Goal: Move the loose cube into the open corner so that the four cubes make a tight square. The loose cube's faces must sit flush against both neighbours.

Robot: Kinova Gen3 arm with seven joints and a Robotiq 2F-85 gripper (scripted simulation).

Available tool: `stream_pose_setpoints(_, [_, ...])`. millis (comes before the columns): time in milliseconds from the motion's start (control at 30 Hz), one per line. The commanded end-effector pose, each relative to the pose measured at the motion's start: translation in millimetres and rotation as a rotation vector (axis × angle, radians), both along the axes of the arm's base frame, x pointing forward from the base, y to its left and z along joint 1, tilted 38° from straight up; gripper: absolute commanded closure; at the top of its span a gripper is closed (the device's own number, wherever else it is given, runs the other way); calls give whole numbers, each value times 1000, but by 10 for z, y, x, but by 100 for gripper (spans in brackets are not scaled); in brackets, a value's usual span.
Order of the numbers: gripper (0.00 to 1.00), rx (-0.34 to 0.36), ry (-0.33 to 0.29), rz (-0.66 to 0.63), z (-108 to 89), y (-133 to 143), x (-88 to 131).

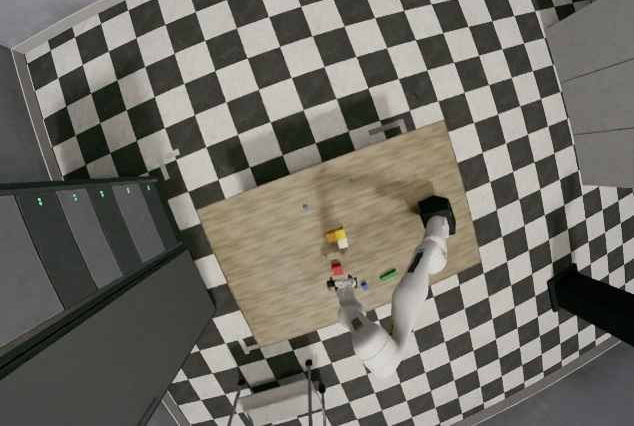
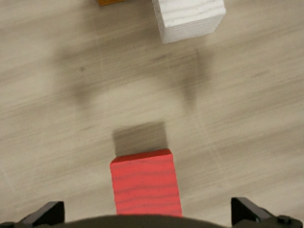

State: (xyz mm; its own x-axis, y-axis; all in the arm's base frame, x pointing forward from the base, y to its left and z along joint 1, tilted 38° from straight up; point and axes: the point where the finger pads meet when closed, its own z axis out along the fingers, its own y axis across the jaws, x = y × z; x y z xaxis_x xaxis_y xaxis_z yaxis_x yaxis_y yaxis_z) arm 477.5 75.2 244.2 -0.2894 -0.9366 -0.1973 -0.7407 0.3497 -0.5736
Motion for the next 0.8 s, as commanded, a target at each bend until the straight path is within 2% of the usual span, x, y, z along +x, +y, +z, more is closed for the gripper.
stream_pose_setpoints(0, [0, 25, -3, -33, 4, 8, 0])
stream_pose_setpoints(200, [0, 70, -3, -92, 0, 7, -2])
stream_pose_setpoints(633, [0, 276, -4, -364, -18, 4, -8])
stream_pose_setpoints(700, [0, 276, -4, -364, -18, 4, -8])
stream_pose_setpoints(767, [0, 314, -5, -415, -21, 3, -9])
